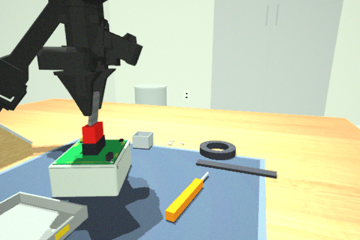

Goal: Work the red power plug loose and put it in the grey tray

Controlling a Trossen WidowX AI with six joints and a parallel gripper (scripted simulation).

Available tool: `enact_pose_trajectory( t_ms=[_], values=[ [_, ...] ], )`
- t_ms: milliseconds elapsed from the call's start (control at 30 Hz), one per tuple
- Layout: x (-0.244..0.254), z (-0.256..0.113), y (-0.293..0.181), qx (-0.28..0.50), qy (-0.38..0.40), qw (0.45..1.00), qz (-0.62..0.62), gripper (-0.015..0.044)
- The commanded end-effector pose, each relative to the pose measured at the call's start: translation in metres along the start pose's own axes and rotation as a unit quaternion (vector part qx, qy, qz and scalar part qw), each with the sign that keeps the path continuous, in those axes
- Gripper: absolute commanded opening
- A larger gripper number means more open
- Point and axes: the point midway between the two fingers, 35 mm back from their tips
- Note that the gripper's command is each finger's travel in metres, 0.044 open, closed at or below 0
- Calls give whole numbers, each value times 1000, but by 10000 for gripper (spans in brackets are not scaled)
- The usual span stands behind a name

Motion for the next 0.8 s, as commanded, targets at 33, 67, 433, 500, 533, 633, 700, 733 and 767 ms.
enact_pose_trajectory(
  t_ms=[33,67,433,500,533,633,700,733,767],
  values=[
    [0,4,0,-1,1,1000,1,252],
    [0,6,0,-1,1,1000,1,252],
    [0,16,1,-1,1,1000,0,252],
    [0,16,1,-1,1,1000,0,200],
    [0,16,1,-1,1,1000,0,173],
    [0,16,1,-1,1,1000,0,95],
    [0,16,1,-1,1,1000,0,42],
    [0,16,1,-1,1,1000,0,16],
    [0,16,1,-1,1,1000,0,0]
  ],
)
Point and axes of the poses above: the point midway between the two fingers, 35 mm back from their tips, its own z axis out along the fingers, its own x axis across the jaws, y = z × x, and after that the axes turned 14 degrees about z, right-handed
